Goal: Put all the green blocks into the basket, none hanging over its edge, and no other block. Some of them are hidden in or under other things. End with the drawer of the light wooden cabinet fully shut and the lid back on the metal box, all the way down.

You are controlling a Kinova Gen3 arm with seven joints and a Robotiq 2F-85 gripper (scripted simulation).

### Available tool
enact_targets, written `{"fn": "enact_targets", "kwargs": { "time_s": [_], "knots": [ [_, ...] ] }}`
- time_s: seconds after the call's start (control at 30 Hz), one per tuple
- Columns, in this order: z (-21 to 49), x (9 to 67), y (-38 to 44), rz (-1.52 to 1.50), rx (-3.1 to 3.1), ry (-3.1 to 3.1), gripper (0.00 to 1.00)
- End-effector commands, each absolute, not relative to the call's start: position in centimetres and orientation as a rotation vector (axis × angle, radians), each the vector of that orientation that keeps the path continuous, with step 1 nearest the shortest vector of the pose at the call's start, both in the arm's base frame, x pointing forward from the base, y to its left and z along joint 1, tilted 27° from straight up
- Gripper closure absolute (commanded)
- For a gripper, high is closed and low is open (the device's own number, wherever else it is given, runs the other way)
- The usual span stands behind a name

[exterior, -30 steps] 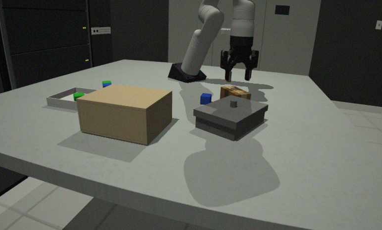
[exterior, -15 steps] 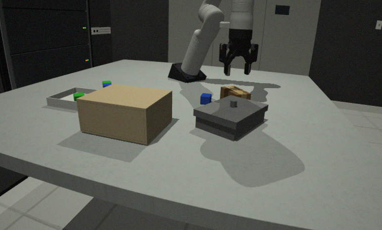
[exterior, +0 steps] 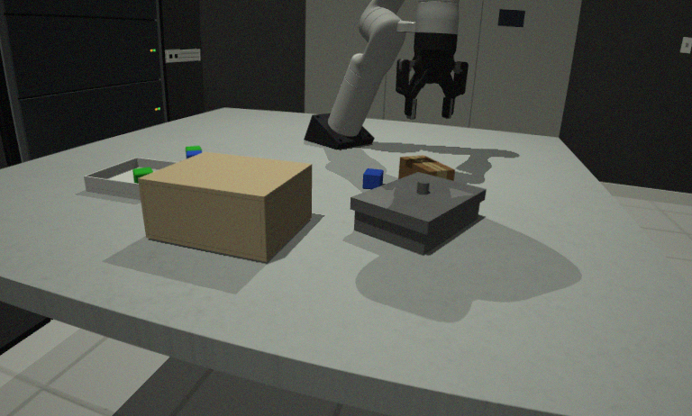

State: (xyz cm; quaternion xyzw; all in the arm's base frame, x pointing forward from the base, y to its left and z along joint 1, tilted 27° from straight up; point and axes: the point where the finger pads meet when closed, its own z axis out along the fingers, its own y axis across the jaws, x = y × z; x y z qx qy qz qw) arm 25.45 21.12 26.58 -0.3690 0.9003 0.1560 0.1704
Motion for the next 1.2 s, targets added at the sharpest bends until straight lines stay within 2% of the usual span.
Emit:
{"fn": "enact_targets", "kwargs": {
  "time_s": [0.0, 1.17],
  "knots": [
    [27.6, 25.2, 21.2, 0.437, -1.063, 2.543, 0.17],
    [30.2, 24.4, 20.1, 0.438, -1.073, 2.542, 0.17]
  ]
}}
